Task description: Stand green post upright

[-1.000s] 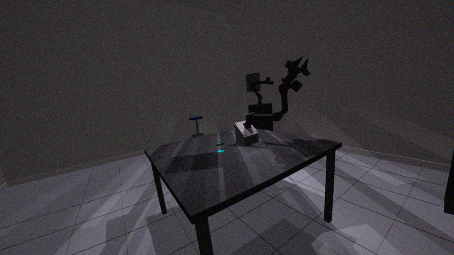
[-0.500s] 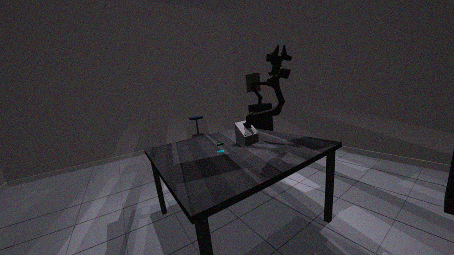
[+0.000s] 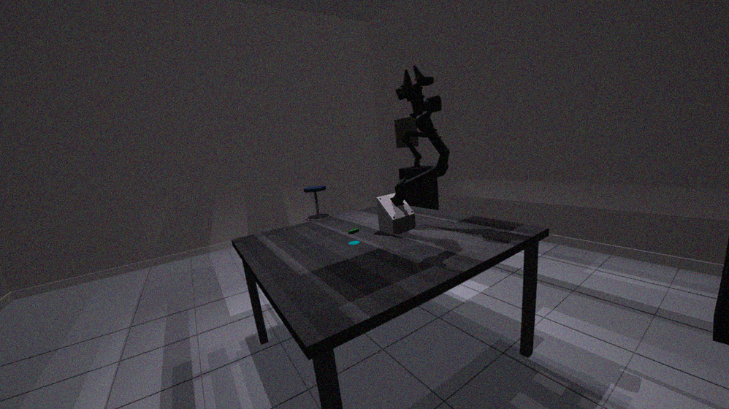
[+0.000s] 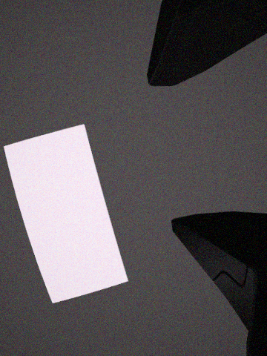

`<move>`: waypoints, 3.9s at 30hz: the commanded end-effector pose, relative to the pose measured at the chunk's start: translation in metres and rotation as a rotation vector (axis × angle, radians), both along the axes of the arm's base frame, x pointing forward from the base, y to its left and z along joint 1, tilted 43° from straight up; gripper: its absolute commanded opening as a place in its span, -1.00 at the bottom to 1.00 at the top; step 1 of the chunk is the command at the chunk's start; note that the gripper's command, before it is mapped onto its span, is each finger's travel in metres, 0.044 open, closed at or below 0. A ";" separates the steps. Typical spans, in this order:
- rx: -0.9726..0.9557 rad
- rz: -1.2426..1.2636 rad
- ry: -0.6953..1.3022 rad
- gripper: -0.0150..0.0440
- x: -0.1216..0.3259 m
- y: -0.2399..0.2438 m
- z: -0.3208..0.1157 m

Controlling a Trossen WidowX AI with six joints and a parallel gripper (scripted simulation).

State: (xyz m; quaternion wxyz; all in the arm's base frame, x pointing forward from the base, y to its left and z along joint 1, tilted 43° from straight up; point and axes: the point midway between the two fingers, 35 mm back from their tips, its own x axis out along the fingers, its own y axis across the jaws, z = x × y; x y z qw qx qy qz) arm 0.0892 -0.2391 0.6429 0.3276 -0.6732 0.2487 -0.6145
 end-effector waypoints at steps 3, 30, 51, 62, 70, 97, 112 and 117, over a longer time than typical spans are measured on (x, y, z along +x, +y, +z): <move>0.146 0.101 0.067 0.30 0.041 -0.043 -0.040; 0.829 0.456 0.259 0.30 0.183 -0.139 -0.260; 1.444 0.612 0.331 0.30 0.240 -0.117 -0.451; 1.789 0.623 0.342 0.30 0.247 -0.079 -0.541; 2.045 0.591 0.339 0.30 0.242 -0.043 -0.598; 2.873 0.148 0.247 0.30 0.183 0.099 -0.720; 3.014 -0.017 0.213 0.30 0.171 0.146 -0.756; 3.016 -0.015 0.219 0.30 0.171 0.187 -0.800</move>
